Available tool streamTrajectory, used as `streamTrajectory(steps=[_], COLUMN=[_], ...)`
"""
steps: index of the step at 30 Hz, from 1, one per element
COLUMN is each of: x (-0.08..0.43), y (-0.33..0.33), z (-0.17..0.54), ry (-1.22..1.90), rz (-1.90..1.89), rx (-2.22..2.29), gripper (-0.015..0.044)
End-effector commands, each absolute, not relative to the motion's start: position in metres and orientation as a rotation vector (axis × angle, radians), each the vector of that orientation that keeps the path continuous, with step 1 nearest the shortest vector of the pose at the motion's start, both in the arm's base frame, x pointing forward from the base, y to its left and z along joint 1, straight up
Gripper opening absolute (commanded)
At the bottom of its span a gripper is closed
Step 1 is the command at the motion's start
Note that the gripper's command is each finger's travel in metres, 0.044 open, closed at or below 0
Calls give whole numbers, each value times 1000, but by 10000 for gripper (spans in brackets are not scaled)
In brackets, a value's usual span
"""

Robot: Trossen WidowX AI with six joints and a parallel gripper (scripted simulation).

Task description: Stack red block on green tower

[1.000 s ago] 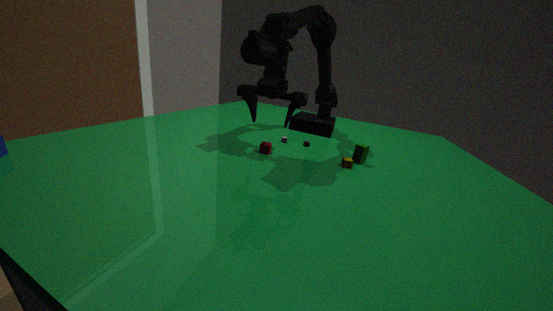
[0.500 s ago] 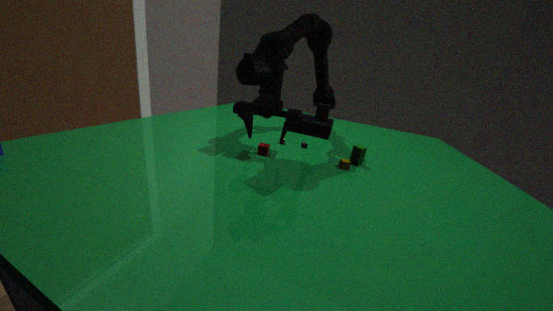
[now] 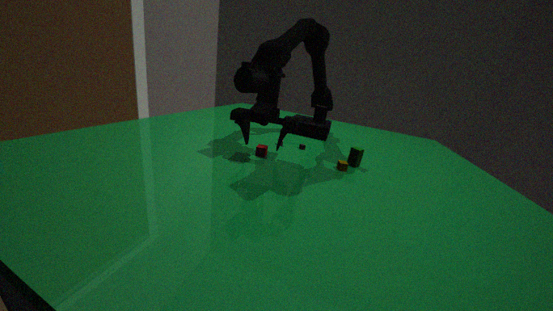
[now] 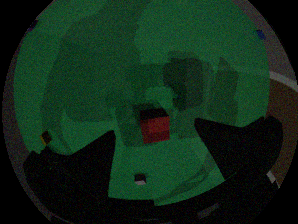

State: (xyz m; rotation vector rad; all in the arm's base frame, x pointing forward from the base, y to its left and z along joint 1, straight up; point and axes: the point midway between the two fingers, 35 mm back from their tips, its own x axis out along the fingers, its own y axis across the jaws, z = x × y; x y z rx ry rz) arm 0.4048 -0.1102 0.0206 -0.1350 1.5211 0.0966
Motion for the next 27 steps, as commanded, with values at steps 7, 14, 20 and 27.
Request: streamTrajectory(steps=[7, 14, 20, 27], x=[405, 405, 405, 405], y=[-110, -110, -110, -110], z=[4, 3, 3, 3], ry=[1522, 1522, 1522, 1522], rz=[104, 104, 104, 104], rx=[-135, -135, -135, -135], gripper=[440, 440, 440, 309])
